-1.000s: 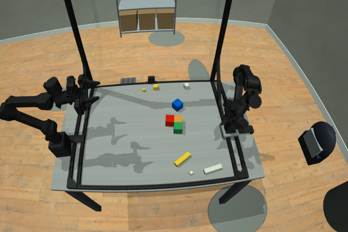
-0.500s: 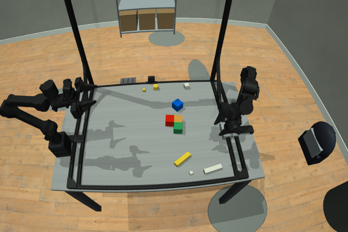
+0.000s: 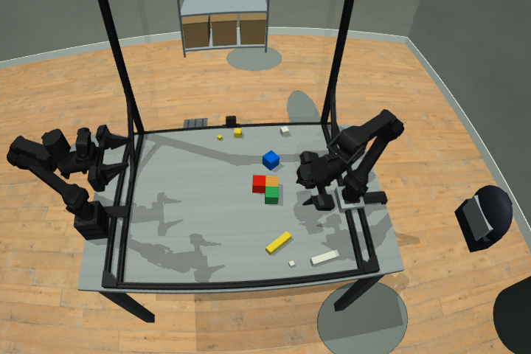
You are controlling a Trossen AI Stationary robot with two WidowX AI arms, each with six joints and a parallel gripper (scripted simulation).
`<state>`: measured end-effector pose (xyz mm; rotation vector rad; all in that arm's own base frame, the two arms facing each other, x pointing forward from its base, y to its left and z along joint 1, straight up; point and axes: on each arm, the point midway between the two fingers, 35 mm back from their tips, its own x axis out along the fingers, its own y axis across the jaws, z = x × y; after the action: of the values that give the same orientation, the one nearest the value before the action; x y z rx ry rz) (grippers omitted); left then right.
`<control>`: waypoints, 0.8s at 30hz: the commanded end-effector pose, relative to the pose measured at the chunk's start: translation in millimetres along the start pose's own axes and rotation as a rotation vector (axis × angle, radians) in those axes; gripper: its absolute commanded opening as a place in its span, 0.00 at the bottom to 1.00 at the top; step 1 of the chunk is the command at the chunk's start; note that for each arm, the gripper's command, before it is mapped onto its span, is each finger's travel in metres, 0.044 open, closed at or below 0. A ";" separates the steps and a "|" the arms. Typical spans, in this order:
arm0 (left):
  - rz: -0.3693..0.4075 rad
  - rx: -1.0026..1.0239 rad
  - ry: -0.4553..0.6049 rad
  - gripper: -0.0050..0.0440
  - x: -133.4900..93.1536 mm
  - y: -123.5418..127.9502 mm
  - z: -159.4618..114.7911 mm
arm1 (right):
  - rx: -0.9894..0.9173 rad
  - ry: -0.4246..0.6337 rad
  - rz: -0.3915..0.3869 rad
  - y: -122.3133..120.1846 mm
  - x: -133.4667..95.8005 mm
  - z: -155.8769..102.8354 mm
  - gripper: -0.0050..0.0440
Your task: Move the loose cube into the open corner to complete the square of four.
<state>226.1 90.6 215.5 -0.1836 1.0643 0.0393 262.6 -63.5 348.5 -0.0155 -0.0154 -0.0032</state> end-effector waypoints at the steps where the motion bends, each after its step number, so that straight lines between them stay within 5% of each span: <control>1: -0.039 -0.078 0.093 0.84 27.8 -27.4 16.4 | -0.010 -0.002 -0.001 -6.2 -18.2 9.3 0.92; 9: -0.033 -0.228 0.276 0.84 82.7 -97.8 24.3 | -0.007 0.007 -0.001 -9.0 -50.4 19.3 0.92; 11: -0.033 -0.228 0.276 0.84 82.7 -97.8 24.3 | -0.007 0.007 -0.001 -9.0 -50.4 19.3 0.92; 24: 0.151 -0.428 0.443 0.84 152.6 -227.1 -21.1 | 0.009 0.013 0.002 10.8 -91.7 30.7 0.92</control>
<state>309.7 -115.5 114.3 -0.5076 1.4968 0.3155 177.9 -59.0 374.8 -0.0101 -0.0023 -0.0032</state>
